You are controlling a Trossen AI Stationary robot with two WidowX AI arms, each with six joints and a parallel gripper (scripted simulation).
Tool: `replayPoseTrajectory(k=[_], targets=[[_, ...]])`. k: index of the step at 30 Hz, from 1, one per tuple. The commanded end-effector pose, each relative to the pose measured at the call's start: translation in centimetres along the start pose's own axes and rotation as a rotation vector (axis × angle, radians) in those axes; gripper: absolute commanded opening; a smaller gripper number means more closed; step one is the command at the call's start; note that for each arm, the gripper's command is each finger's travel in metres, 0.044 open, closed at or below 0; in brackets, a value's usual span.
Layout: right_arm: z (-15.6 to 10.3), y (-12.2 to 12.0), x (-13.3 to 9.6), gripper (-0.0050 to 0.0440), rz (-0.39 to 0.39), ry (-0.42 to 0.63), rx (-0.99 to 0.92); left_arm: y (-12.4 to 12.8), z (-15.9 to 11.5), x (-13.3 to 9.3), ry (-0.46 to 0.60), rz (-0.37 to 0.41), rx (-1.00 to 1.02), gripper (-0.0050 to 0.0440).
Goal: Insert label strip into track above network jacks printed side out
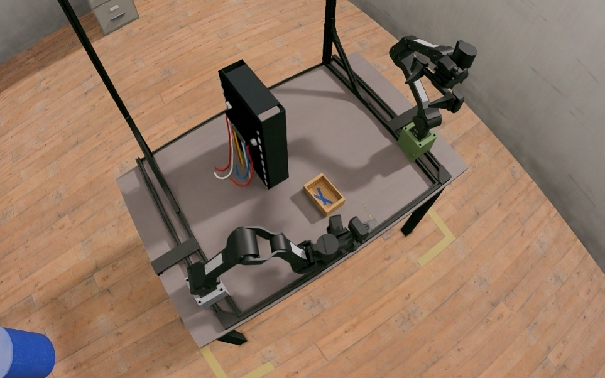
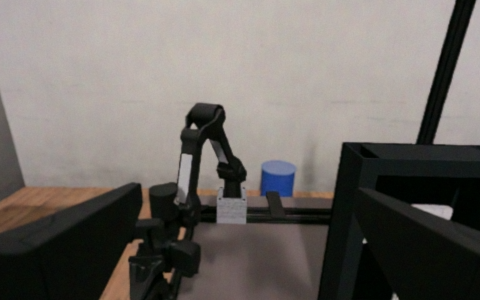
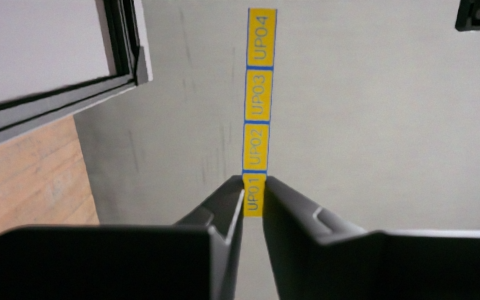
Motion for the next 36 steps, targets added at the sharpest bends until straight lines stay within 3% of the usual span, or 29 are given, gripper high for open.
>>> replayPoseTrajectory(k=[1,19,36], targets=[[-0.4,-1.3,0.4,-0.0050,-0.037,0.004,-0.037,0.0,0.3,0.0,0.000,-0.002,0.005,0.0440],[0.2,-2.6,-0.2,-0.0050,-0.050,-0.006,-0.064,0.0,0.3,0.0,0.000,-0.002,0.005,0.0440],[5.7,-7.5,-0.3,-0.0050,-0.101,-0.002,-0.044,0.0,0.3,0.0,0.000,-0.002,0.005,0.0440]])
Point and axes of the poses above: on each arm, the point midway between the two fingers, 35 mm back from their tips, its own x axis out along the fingers, its own y axis across the jaws, z = x × y, the point moved 7 cm from there along -x, back along the fingers, and after that the axes turned 12 degrees about -x, right-handed, at the moved point
